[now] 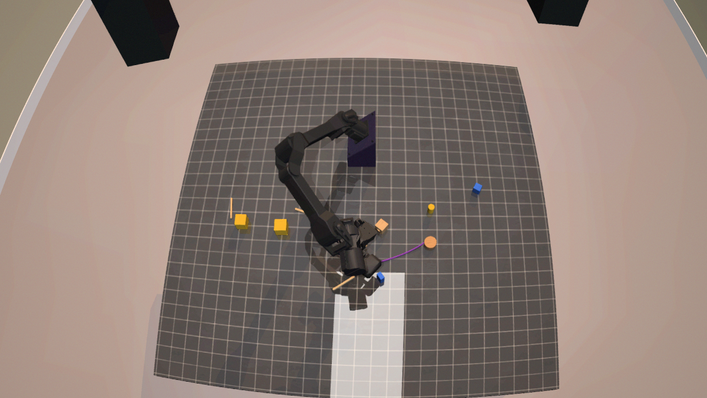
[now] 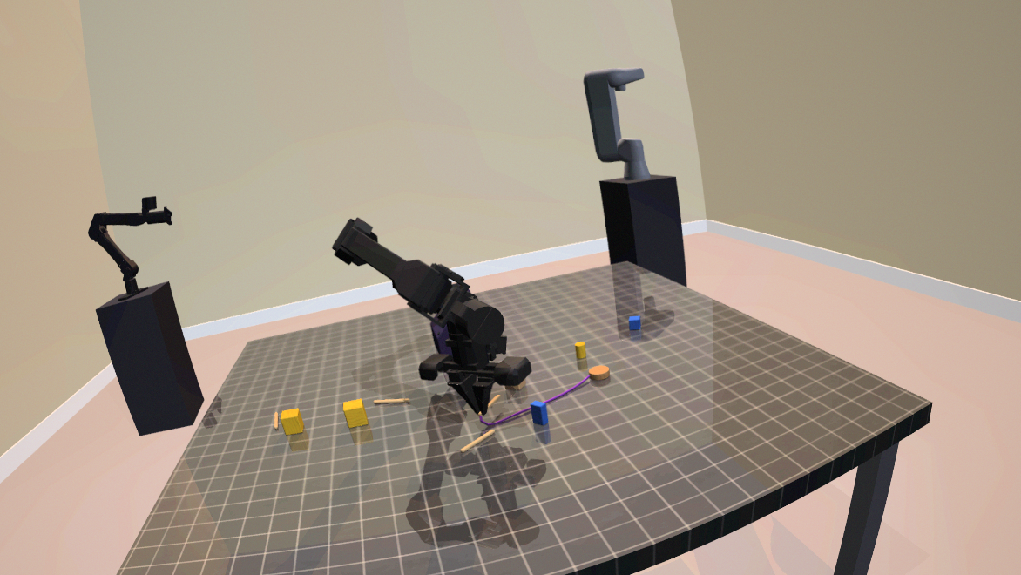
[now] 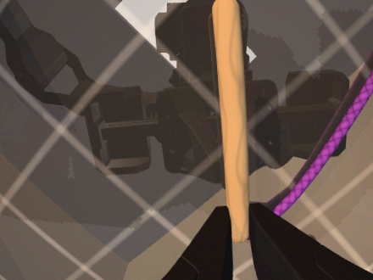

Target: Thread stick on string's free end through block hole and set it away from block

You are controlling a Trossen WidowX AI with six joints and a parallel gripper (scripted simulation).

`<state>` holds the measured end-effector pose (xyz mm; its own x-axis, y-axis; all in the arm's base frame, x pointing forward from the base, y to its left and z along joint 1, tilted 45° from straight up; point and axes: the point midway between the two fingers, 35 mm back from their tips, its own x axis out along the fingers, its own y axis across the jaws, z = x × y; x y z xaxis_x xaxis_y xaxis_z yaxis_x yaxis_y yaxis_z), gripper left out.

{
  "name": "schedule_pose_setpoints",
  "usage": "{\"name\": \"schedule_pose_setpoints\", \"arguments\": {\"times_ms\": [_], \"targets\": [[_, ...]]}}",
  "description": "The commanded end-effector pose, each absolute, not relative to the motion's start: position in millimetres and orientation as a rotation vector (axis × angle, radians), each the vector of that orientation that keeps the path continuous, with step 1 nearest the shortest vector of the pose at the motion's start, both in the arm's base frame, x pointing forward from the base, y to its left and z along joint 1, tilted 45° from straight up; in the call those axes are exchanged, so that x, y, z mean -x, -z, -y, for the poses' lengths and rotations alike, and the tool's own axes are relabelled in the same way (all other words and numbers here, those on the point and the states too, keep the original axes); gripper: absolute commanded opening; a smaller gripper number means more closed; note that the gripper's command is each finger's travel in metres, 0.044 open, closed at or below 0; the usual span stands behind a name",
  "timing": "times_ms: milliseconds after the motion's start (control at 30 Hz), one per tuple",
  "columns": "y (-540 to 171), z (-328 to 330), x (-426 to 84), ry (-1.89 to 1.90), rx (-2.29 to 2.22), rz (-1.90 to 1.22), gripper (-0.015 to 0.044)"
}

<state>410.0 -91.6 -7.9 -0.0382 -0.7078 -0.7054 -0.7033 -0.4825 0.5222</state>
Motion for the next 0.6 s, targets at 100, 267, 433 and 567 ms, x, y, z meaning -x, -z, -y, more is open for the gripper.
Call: {"name": "schedule_pose_setpoints", "arguments": {"times_ms": [100, 267, 433, 567], "targets": [[9.2, 94.9, -404.8, 1.598, -2.173, 1.594, 0.0], [11.4, 92.4, -402.2, 1.598, -2.173, 1.593, 0.0], [14.8, 88.6, -397.8, 1.599, -2.173, 1.593, 0.0], [17.5, 85.6, -394.3, 1.599, -2.173, 1.592, 0.0]]}}
